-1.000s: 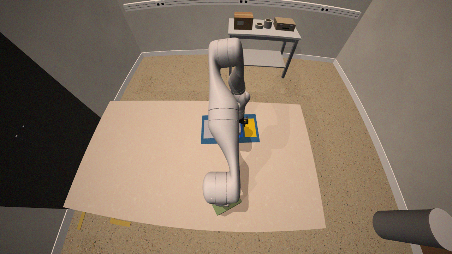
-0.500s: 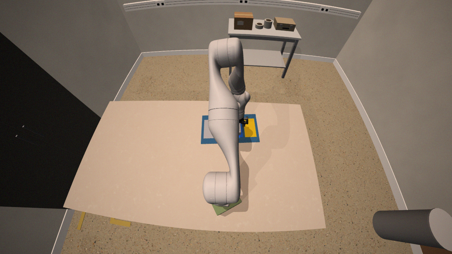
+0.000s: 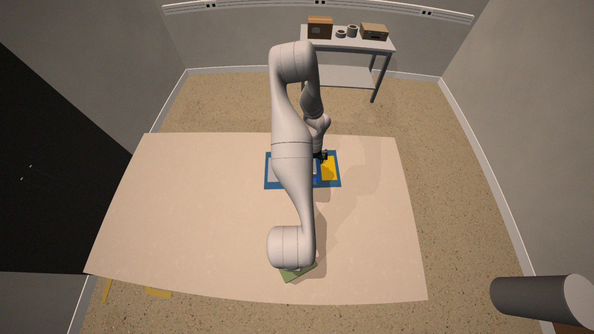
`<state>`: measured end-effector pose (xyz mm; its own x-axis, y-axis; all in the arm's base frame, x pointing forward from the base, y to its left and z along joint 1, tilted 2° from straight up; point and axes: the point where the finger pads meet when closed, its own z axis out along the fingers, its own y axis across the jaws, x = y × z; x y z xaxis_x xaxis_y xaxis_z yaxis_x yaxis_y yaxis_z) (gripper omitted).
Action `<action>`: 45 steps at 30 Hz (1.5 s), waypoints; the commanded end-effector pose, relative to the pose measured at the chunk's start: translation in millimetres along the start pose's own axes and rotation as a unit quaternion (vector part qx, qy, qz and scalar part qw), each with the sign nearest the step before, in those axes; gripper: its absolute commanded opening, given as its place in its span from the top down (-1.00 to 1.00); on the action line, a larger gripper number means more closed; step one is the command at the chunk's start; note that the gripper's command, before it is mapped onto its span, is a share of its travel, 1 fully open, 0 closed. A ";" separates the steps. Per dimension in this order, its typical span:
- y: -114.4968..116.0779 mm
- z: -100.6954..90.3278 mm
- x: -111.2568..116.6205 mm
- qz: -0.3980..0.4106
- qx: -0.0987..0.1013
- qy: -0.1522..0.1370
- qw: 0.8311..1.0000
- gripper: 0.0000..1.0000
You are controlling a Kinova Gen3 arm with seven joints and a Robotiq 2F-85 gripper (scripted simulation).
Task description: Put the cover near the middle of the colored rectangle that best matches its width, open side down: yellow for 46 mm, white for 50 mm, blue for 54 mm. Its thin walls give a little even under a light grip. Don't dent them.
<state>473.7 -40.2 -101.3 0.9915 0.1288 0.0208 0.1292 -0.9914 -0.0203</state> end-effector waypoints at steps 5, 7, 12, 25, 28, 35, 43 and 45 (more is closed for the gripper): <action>-1.8 -27.6 2.4 -0.002 -0.001 0.003 1.000 -1.00; -2.0 -36.3 3.1 -0.002 -0.001 0.004 1.000 -1.00; -1.9 -50.2 1.2 -0.002 -0.001 0.001 1.000 -1.00; -2.0 -64.1 1.3 -0.002 -0.001 0.001 1.000 -1.00; -2.0 -64.2 1.3 -0.002 -0.001 0.001 1.000 -1.00; -2.0 -64.2 1.4 -0.002 -0.001 0.001 1.000 -1.00; -2.0 -64.2 1.4 -0.002 -0.001 0.001 1.000 -1.00; -2.0 -64.2 1.4 -0.002 -0.001 0.001 1.000 -1.00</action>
<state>474.8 -39.1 -39.1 0.9904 0.1357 0.0259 0.1362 -0.9905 -0.0182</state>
